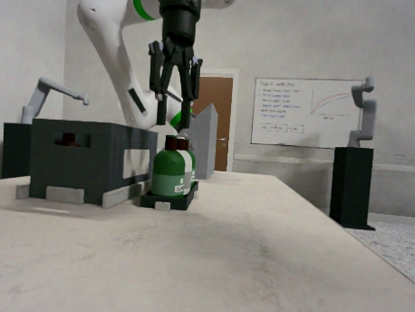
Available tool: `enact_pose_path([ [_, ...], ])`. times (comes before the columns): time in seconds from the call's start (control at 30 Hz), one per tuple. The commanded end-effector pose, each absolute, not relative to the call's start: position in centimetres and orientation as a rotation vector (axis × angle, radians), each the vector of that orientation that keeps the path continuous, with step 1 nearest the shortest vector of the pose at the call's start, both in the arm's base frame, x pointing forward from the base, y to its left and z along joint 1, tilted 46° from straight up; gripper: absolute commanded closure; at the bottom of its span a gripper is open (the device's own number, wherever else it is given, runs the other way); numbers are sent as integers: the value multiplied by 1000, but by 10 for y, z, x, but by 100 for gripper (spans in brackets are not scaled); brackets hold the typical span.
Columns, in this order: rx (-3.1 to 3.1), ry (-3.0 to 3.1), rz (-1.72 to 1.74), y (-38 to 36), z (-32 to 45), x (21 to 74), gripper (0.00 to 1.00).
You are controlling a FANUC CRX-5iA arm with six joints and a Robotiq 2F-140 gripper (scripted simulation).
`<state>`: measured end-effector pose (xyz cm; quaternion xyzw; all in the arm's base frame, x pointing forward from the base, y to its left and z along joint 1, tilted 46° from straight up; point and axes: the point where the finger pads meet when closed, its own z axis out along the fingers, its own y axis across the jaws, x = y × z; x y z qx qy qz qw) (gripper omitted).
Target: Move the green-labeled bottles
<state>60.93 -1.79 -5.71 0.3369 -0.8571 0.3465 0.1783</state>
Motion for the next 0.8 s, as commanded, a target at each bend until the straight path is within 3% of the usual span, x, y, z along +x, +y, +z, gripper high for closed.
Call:
enact_pose_path([
  [0.0,955,-2426,981,-17,-56,610,56],
  [0.77,955,-2426,981,-26,-65,609,56],
])
